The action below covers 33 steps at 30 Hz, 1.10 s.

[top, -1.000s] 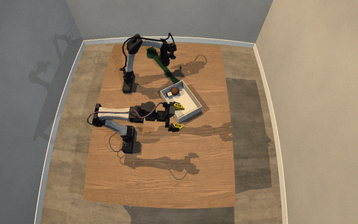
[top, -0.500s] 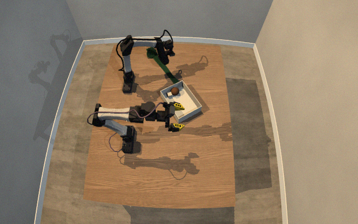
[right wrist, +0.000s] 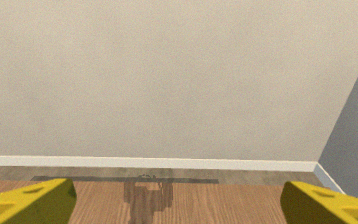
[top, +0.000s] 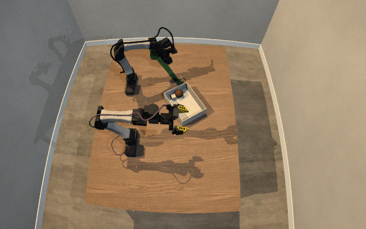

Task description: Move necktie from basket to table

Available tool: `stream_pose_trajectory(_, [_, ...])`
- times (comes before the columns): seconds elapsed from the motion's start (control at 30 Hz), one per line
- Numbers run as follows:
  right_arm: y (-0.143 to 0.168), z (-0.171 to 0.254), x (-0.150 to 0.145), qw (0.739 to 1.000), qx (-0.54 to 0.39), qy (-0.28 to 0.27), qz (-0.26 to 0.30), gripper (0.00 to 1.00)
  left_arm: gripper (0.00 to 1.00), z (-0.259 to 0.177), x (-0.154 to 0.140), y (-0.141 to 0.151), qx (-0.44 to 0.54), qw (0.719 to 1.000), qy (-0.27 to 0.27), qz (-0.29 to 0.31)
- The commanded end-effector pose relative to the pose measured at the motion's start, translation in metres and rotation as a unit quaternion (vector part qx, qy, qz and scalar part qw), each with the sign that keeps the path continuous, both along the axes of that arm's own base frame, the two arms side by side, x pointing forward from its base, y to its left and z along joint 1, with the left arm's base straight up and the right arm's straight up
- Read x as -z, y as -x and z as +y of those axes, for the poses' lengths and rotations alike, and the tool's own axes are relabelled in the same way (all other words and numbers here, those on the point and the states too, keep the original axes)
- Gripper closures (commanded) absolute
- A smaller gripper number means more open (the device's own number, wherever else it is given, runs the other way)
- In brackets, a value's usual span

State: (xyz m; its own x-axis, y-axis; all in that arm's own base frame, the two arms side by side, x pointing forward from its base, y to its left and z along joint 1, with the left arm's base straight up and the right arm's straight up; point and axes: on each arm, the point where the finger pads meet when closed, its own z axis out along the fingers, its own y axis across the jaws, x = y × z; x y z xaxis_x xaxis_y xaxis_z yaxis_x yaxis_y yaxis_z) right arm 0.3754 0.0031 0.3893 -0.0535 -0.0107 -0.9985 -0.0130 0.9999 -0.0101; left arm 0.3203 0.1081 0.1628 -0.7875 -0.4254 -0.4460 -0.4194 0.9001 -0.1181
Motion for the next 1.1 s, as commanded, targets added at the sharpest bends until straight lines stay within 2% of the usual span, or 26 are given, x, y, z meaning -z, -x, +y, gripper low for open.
stream_pose_trajectory(0.0, [0.000,0.000,-0.002,1.000,0.000,0.000,-0.004,0.00,0.45,-0.007,-0.024,-0.008,0.015,0.998,-0.016,-0.059])
stream_pose_trajectory(0.37, [0.000,0.000,-0.002,1.000,0.000,0.000,-0.004,0.00,0.36,-0.033,-0.086,-0.020,0.054,0.977,-0.060,-0.196])
stream_pose_trajectory(0.43, [0.000,0.000,-0.002,1.000,0.000,0.000,-0.004,0.00,0.36,-0.033,-0.086,-0.020,0.054,0.977,-0.060,-0.196])
stream_pose_trajectory(0.9, [0.000,0.000,-0.002,1.000,0.000,0.000,-0.004,0.00,0.24,-0.065,-0.162,-0.033,0.101,0.922,-0.115,-0.355])
stream_pose_trajectory(1.07, [0.000,0.000,-0.002,1.000,0.000,0.000,-0.003,0.00,0.21,-0.071,-0.177,-0.036,0.109,0.908,-0.125,-0.385])
